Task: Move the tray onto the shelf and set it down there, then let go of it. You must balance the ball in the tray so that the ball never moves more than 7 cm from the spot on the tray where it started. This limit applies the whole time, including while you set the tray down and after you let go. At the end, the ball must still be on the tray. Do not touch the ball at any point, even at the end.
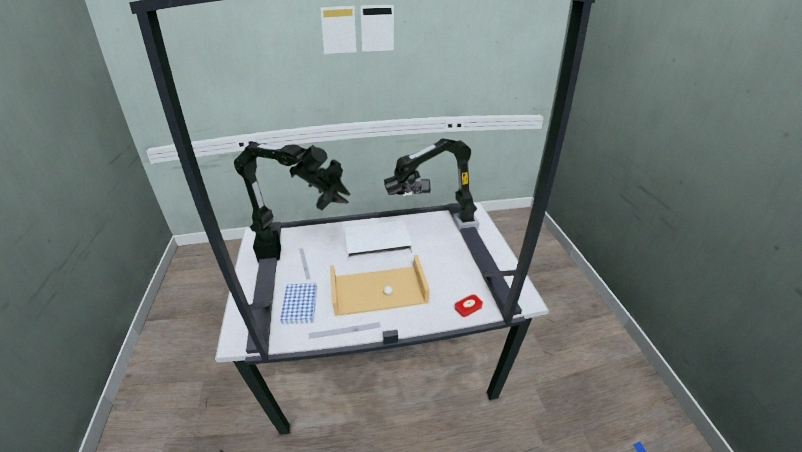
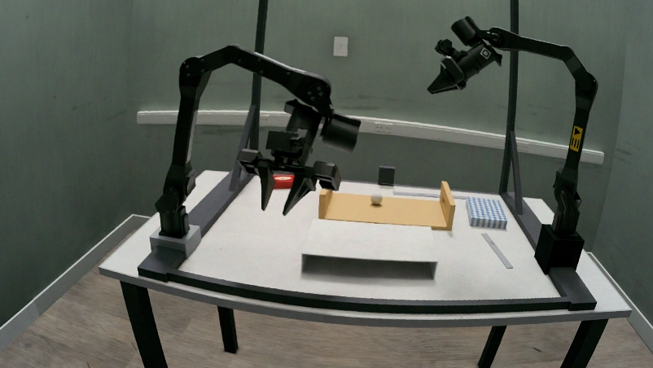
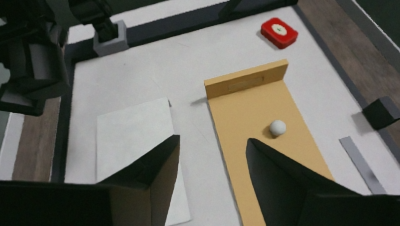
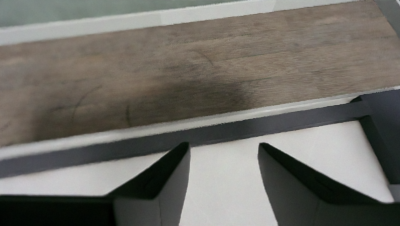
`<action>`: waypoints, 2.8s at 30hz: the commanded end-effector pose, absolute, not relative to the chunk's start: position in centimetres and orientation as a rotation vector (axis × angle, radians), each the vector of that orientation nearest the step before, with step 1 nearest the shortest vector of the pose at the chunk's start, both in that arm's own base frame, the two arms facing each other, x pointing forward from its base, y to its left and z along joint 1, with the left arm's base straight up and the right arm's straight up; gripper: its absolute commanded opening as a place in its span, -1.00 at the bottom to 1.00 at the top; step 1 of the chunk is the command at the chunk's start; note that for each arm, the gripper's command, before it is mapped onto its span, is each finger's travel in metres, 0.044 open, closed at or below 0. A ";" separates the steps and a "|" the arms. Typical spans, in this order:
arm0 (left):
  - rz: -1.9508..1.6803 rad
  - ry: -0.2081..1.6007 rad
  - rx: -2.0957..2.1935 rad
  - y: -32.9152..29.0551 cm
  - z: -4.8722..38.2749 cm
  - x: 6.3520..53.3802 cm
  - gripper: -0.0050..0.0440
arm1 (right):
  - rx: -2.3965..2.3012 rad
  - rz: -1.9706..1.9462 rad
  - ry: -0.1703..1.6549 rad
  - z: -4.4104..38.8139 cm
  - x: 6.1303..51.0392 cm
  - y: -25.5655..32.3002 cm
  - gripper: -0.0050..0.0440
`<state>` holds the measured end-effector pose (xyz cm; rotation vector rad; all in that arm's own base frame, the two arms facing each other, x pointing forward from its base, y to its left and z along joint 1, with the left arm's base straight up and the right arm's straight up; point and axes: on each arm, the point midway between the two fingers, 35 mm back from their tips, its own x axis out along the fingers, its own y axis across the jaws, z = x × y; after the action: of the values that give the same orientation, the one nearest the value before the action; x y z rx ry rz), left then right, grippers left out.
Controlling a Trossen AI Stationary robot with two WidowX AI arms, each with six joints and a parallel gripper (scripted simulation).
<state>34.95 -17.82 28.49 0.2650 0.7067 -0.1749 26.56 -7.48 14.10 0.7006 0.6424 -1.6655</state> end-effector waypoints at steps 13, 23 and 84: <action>-0.127 0.843 -0.078 -22.0 25.7 35.2 -0.07 | 0.463 -1.270 1.057 13.3 29.6 -2.5 -0.07; -0.018 0.995 -0.371 -25.5 22.0 34.9 -0.07 | 0.191 -0.832 1.334 12.3 31.4 2.6 -0.07; 1.106 1.327 -1.343 -35.9 5.5 28.8 -0.07 | -1.079 1.261 1.058 11.4 31.2 26.7 -0.07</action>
<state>28.22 -35.62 4.57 -1.3180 1.3193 1.1276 30.67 26.43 9.68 -1.0973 1.1037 1.2795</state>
